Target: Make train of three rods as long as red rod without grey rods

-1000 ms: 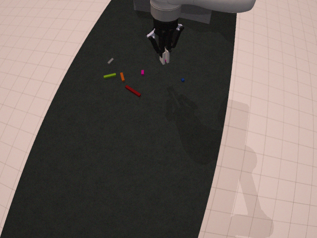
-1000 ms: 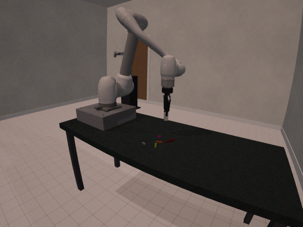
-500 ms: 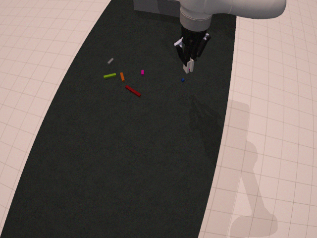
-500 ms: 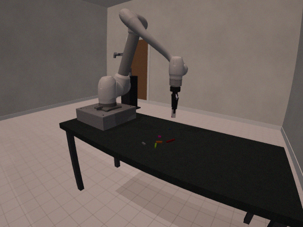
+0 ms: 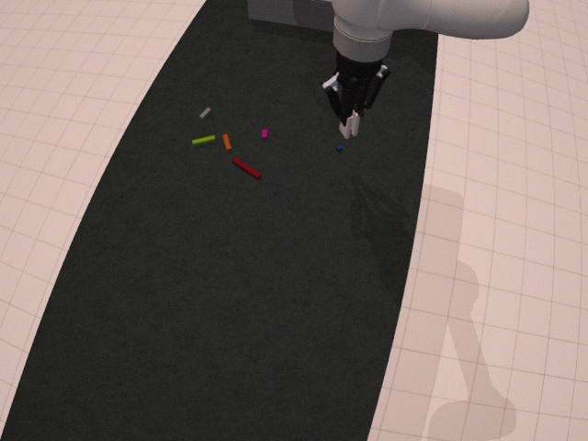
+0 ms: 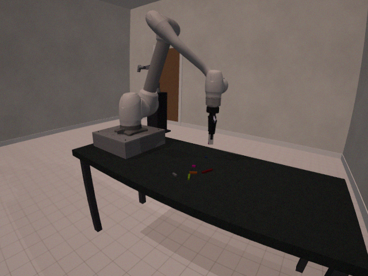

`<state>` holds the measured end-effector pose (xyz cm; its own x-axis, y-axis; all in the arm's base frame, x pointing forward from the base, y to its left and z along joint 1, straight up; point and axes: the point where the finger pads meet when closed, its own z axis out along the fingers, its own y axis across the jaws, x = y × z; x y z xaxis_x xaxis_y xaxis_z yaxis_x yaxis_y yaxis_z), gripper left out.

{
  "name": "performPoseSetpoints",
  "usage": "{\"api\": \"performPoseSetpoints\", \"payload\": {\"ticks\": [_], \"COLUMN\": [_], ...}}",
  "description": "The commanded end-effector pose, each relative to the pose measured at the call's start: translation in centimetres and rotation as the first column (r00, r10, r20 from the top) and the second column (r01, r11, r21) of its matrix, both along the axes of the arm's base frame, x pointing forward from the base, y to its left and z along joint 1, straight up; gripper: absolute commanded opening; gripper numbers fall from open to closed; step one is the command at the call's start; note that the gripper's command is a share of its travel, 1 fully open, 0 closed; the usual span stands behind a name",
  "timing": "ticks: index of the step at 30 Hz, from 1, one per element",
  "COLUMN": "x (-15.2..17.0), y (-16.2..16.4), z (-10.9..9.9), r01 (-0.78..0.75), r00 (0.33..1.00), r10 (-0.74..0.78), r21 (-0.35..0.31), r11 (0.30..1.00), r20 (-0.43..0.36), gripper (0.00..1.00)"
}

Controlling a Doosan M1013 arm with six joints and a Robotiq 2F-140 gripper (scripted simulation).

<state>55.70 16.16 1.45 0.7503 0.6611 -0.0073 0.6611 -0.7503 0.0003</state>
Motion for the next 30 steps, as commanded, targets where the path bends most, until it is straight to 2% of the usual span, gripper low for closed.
{"api": "performPoseSetpoints", "payload": {"ticks": [1,13,22,30], "x": [0.0,0.0,0.0,0.0], "y": [0.0,0.0,0.0,0.0], "z": [-0.8,-5.8,-7.6,-7.9], "r01": [0.0,0.0,0.0,0.0], "r00": [1.0,1.0,1.0,1.0], "r10": [0.0,0.0,0.0,0.0], "r21": [0.0,0.0,0.0,0.0], "r11": [1.0,1.0,1.0,1.0], "r20": [0.0,0.0,0.0,0.0], "gripper": [0.03,0.03,0.03,0.03]}}
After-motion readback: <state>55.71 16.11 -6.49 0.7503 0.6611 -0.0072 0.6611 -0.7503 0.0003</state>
